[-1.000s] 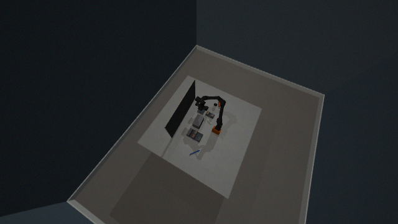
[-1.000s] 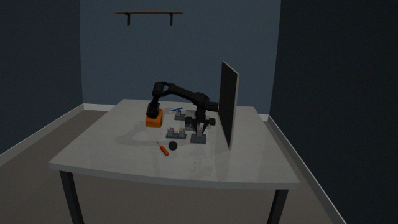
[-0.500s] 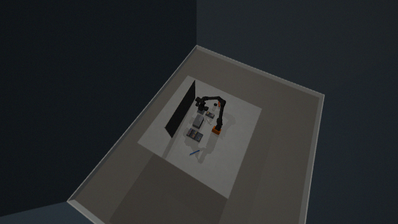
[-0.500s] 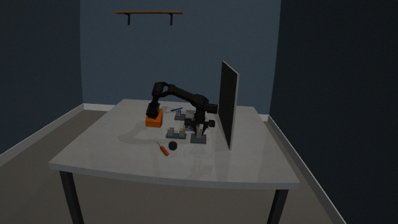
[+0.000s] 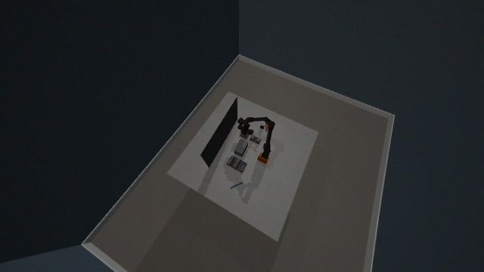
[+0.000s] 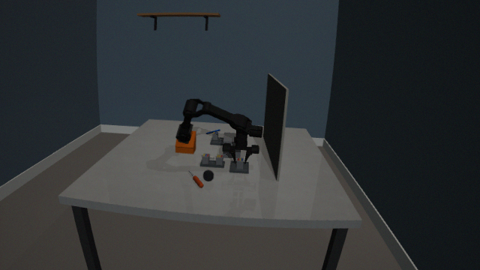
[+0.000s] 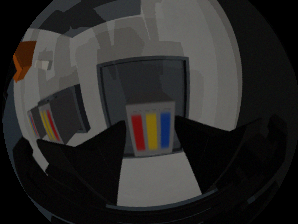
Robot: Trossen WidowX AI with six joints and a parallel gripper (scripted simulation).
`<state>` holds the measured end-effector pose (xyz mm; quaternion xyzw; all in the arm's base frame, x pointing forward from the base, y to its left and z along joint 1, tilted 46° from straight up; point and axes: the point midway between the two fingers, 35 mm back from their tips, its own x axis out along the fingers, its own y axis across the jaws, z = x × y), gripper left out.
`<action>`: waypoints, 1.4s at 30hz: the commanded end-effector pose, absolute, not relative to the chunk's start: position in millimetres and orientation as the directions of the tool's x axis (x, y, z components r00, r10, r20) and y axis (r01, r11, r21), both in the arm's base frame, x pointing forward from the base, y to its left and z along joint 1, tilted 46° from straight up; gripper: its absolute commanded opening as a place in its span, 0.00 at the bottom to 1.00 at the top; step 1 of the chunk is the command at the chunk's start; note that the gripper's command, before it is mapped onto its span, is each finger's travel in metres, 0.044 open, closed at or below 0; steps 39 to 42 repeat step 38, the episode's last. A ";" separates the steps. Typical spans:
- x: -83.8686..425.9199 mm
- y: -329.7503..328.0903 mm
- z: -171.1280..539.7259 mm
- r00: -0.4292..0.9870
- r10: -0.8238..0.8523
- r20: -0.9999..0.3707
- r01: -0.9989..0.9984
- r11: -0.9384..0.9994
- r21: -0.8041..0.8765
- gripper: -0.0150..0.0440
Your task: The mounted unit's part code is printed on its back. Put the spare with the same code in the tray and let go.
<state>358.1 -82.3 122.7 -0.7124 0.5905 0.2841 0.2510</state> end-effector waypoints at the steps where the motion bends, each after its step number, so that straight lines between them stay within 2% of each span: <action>1: 358.0 -82.2 122.7 0.140 -0.699 -0.701 -0.984 -0.176 -0.022 0.83; 5: 358.0 -82.2 122.7 0.140 -0.699 -0.701 -0.984 -0.176 -0.022 1.00; 14: 343.2 -9.3 194.5 0.140 -0.699 -0.701 -0.983 -0.181 -0.015 1.00; 42: 344.4 -8.8 191.7 0.146 -0.694 -0.705 -0.981 -0.192 -0.014 1.00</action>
